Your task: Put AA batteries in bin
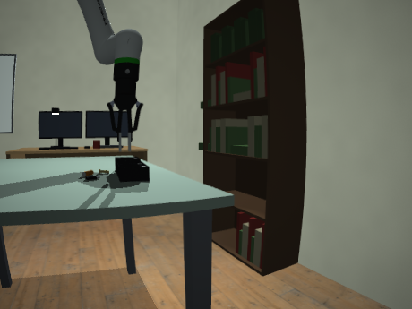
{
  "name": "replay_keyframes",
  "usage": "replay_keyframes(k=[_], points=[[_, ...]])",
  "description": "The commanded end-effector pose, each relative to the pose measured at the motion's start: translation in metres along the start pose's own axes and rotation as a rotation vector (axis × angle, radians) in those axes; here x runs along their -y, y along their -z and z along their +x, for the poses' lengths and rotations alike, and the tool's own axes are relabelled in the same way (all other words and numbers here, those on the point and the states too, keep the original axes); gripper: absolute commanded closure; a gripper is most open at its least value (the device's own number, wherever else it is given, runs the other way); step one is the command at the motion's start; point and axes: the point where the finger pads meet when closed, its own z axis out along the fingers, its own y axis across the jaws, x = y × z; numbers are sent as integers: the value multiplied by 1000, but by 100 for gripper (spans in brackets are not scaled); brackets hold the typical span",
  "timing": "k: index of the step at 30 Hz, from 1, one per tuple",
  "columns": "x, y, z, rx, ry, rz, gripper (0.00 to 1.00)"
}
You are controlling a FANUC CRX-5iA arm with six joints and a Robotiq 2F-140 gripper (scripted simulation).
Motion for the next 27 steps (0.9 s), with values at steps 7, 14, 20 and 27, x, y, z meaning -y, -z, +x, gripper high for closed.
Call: replay_keyframes(k=[7, 14, 20, 27], points=[[0, 21, 1, 0, 0, 0, 0], [0, 41, 1, 0, 0, 0, 0], [0, 65, 1, 0, 0, 0, 0], [0, 93, 1, 0, 0, 0, 0]])
